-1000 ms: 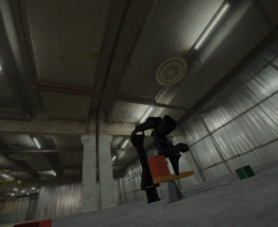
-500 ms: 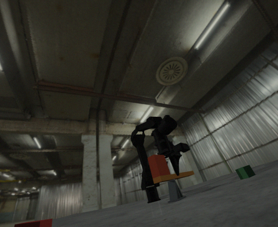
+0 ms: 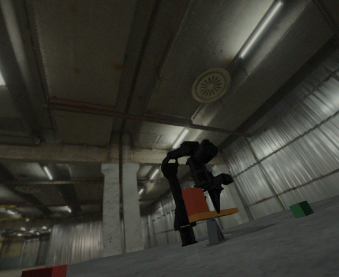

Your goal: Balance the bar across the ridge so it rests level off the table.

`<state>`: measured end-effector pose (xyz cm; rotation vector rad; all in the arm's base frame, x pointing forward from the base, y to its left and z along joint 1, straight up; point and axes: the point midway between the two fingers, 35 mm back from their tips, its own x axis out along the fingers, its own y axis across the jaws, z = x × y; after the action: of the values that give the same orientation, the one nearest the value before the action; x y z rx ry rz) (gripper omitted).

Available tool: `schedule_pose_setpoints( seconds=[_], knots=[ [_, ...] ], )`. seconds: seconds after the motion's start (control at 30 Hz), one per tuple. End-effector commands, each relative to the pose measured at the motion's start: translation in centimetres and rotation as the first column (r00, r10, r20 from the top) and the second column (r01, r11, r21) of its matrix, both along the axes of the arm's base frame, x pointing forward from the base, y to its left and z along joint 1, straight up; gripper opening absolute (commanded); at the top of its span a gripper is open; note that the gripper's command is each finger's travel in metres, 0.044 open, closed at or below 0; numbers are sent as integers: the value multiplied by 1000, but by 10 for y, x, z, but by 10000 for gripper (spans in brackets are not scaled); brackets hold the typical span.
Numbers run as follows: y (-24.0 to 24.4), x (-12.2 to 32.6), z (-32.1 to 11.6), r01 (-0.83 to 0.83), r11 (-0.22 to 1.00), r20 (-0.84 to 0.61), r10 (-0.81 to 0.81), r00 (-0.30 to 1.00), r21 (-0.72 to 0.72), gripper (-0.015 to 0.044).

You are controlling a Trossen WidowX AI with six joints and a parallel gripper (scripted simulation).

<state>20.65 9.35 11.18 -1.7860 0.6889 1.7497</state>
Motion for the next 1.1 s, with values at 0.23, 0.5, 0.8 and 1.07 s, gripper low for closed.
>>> schedule_pose_setpoints(
  seconds=[0.23, 0.5, 0.8, 1.07],
  knots=[
    [0, 0, 0, 0, 1000, -1, 0, 1000, 0, 105],
    [0, 0, 0, 0, 1000, -1, 0, 1000, 0, 167],
    [0, 0, 0, 0, 1000, -1, 0, 1000, 0, 168],
    [0, 0, 0, 0, 1000, -1, 0, 1000, 0, 169]
  ],
)
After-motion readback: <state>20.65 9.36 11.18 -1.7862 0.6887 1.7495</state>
